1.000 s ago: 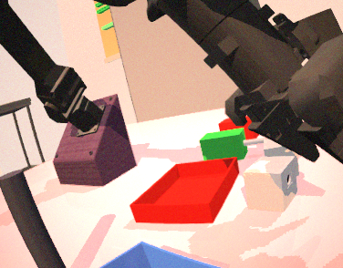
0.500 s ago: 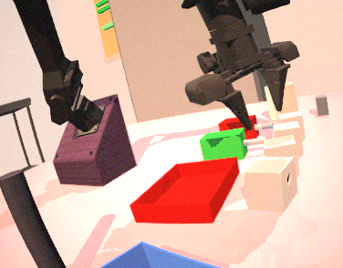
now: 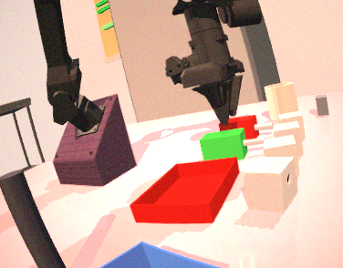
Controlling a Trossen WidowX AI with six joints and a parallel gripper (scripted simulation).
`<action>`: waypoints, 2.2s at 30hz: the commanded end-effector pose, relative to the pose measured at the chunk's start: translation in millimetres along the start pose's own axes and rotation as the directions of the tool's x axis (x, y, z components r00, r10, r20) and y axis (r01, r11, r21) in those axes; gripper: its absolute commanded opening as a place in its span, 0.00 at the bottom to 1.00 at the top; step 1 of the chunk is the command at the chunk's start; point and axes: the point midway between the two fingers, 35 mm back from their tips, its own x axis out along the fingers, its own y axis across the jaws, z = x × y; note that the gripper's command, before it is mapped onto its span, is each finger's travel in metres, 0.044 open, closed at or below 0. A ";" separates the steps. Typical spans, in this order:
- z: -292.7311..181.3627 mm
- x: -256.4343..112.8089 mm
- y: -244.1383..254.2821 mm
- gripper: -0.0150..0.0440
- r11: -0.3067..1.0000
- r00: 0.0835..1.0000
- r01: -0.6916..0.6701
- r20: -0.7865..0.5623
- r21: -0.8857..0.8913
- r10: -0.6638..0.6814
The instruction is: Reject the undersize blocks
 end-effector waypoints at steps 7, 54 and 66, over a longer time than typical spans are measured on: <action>1.0 9.0 0.3 0.76 1.000 1.000 -0.008 0.002 -0.017 0.008; 1.3 60.0 1.6 0.62 1.000 1.000 -0.005 -0.001 -0.008 0.005; 1.6 20.6 0.0 0.28 1.000 1.000 -0.004 0.000 -0.014 0.004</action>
